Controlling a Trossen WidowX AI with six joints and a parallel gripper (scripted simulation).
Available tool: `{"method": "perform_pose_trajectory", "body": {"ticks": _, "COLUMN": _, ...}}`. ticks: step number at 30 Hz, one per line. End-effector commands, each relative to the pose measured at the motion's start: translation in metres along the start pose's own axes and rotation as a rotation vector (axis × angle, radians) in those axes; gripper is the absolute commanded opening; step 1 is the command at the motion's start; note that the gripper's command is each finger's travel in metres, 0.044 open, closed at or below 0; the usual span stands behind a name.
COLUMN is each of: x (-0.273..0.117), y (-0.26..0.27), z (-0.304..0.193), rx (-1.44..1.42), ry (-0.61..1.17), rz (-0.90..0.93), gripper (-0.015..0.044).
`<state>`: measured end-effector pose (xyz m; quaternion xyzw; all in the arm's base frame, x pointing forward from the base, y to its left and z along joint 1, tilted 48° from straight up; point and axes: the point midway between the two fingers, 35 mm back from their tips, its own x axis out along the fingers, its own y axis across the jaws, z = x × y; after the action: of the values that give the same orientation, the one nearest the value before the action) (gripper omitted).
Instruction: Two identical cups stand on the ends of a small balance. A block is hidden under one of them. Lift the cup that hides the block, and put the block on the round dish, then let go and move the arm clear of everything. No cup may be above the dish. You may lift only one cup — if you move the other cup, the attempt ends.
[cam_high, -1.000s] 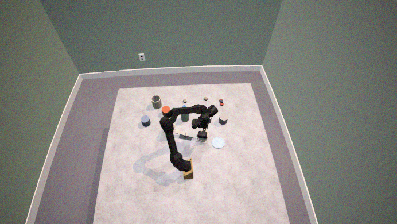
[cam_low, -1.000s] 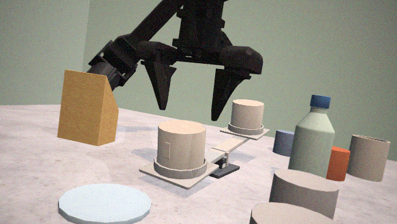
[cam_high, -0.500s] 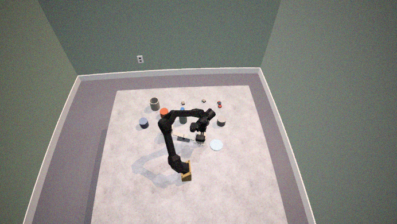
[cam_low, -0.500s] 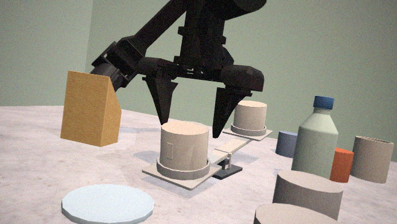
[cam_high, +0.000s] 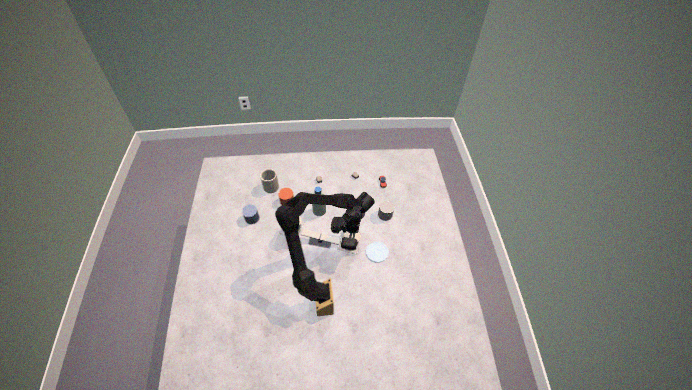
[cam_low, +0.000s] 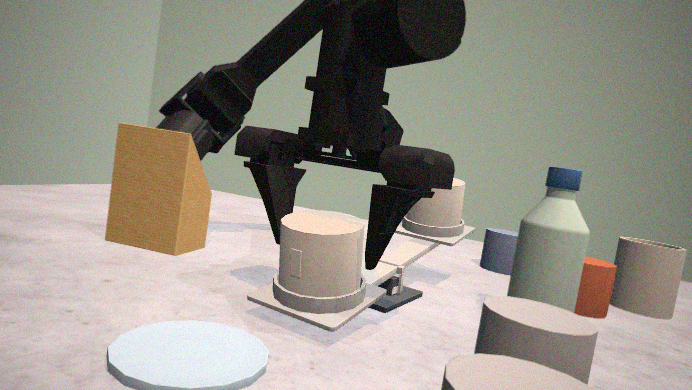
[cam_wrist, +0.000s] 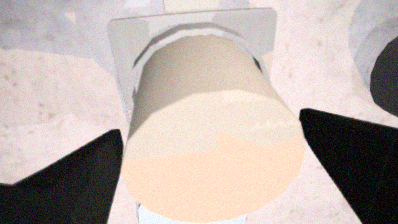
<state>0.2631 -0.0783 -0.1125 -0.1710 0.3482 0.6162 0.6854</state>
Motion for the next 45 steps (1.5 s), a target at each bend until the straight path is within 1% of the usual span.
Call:
{"method": "perform_pose_trajectory", "body": {"ticks": 1, "x": 0.010, "y": 0.003, "z": 0.002, "rx": 0.007, "ry": -0.007, "rz": 0.006, "gripper": 0.0440}}
{"method": "perform_pose_trajectory", "body": {"ticks": 6, "x": 0.015, "y": 0.003, "z": 0.002, "rx": 0.006, "ry": -0.008, "rz": 0.007, "gripper": 0.0440}}
{"method": "perform_pose_trajectory", "body": {"ticks": 9, "x": 0.015, "y": 0.003, "z": 0.002, "rx": 0.006, "ry": -0.008, "rz": 0.007, "gripper": 0.0361}}
{"method": "perform_pose_trajectory", "body": {"ticks": 18, "x": 0.015, "y": 0.003, "z": 0.002, "rx": 0.006, "ry": -0.008, "rz": 0.007, "gripper": 0.0301}}
{"method": "perform_pose_trajectory", "body": {"ticks": 29, "x": 0.007, "y": 0.001, "z": 0.001, "rx": 0.007, "ry": -0.006, "rz": 0.006, "gripper": 0.0012}}
{"method": "perform_pose_trajectory", "body": {"ticks": 30, "x": 0.005, "y": 0.001, "z": 0.001, "rx": 0.007, "ry": -0.006, "rz": 0.006, "gripper": 0.0000}}
{"method": "perform_pose_trajectory", "body": {"ticks": 45, "x": -0.012, "y": -0.002, "z": 0.000, "rx": 0.007, "ry": -0.003, "rz": 0.005, "gripper": 0.0000}}
